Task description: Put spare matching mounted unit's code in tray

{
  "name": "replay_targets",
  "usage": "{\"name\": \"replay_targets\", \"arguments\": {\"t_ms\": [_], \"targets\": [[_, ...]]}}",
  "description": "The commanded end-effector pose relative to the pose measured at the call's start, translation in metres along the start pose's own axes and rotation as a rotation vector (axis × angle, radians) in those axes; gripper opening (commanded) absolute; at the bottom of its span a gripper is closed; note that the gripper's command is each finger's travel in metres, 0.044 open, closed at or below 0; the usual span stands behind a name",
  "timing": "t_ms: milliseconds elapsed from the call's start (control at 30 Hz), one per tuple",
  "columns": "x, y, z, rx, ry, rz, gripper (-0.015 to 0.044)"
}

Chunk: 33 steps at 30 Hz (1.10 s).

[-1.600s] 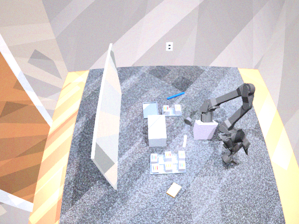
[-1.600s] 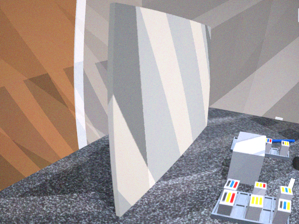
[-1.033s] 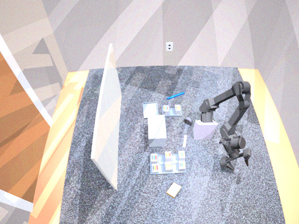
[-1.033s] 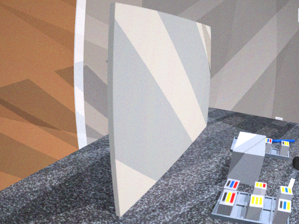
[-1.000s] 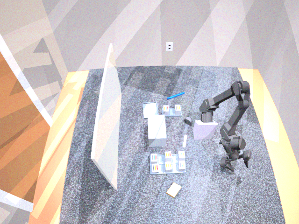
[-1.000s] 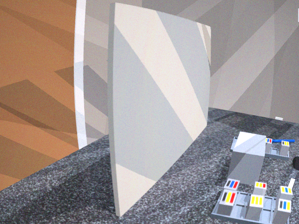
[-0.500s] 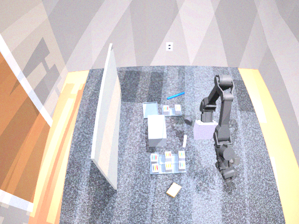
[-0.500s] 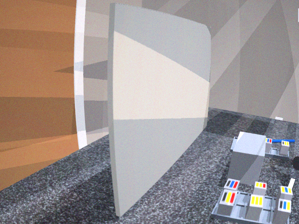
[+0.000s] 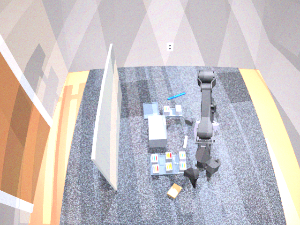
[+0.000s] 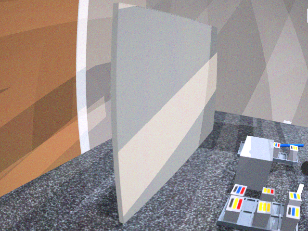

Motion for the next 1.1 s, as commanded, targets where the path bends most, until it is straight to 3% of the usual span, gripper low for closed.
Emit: {"name": "replay_targets", "arguments": {"t_ms": [0,500,933,1067], "targets": [[0.027,0.028,-0.052,0.052,-0.365,0.114,0.0440],[0.164,0.130,-0.146,0.248,-1.333,0.453,0.0440],[0.294,0.247,-0.155,0.527,-1.976,0.793,0.0440],[0.301,0.254,-0.153,0.547,-2.007,0.813,0.0440]]}}
Point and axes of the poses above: the point midway between the two fingers, 35 mm back from their tips, its own y axis back along the fingers, its own z axis across the jaws, x = y × z, the point moved 7 cm from there along y, back along the fingers, and after that the axes turned 5 degrees about -y, right-handed, at the moved point
